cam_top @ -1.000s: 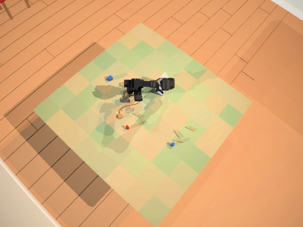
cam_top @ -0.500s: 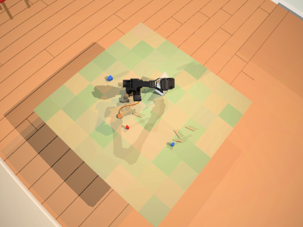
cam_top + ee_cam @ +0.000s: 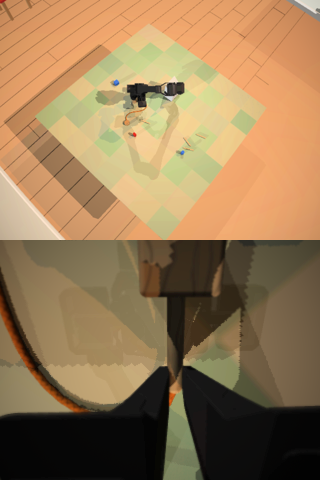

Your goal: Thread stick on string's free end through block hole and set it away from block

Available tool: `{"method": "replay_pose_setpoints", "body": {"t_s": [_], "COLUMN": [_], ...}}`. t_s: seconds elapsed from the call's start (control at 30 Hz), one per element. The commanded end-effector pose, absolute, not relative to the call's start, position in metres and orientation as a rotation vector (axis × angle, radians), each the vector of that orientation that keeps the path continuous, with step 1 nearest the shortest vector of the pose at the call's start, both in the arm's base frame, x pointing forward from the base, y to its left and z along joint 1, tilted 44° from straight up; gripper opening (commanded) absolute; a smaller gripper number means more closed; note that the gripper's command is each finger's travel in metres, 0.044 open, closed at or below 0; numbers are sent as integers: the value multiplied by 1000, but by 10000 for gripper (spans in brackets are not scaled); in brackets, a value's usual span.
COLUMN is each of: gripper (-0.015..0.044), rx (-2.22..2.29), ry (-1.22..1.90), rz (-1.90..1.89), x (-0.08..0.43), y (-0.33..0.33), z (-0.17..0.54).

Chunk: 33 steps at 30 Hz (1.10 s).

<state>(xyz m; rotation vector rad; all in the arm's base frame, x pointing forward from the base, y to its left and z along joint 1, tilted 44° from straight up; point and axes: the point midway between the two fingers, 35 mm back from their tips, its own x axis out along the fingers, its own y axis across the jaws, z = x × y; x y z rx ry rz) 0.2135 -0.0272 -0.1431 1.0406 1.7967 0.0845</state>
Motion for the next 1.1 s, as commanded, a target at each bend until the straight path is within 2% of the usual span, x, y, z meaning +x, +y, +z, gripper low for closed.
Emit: {"method": "replay_pose_setpoints", "body": {"t_s": [0.0, 0.67, 0.83, 0.97, 1.07], "gripper": [0, 0, 124, 124, 124], "rx": [1050, 1049, 1039, 1039, 1037], "ry": [1799, 1798, 1794, 1794, 1793], "rz": [85, 85, 85, 85, 81], "x": [219, 237, 235, 236, 242], "y": [-29, -38, -38, -40, -66], "z": [-147, -158, -156, -154, -129]}}
